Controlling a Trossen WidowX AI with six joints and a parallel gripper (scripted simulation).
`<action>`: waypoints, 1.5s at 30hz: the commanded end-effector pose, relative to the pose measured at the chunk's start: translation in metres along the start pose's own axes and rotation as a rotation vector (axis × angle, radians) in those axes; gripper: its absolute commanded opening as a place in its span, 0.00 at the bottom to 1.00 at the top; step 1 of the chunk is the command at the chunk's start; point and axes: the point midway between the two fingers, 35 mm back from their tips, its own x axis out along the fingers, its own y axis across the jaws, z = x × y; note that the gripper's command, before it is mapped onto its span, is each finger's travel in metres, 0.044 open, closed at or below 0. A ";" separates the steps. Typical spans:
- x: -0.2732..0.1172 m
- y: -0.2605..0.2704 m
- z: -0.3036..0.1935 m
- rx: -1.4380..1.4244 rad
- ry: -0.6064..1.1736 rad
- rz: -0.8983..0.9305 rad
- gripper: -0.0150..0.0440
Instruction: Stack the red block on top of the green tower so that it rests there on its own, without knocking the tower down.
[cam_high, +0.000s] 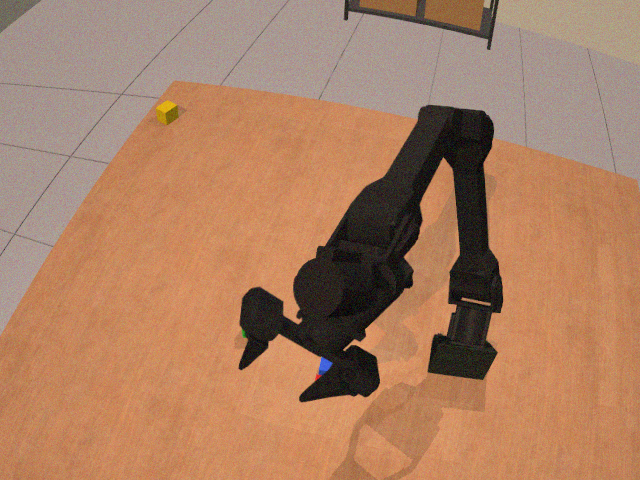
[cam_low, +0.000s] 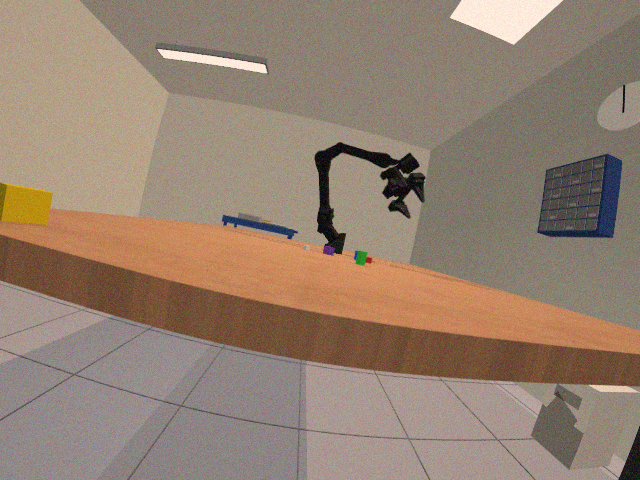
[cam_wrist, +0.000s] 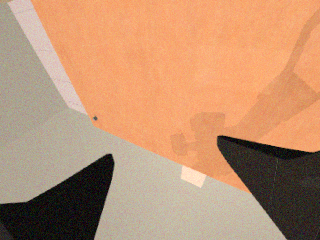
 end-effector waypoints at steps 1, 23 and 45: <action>0.024 -0.022 0.037 0.015 -0.096 -0.143 1.00; 0.055 -0.104 0.148 0.081 -0.382 -0.620 1.00; 0.089 -0.132 0.163 0.081 -0.384 -0.620 1.00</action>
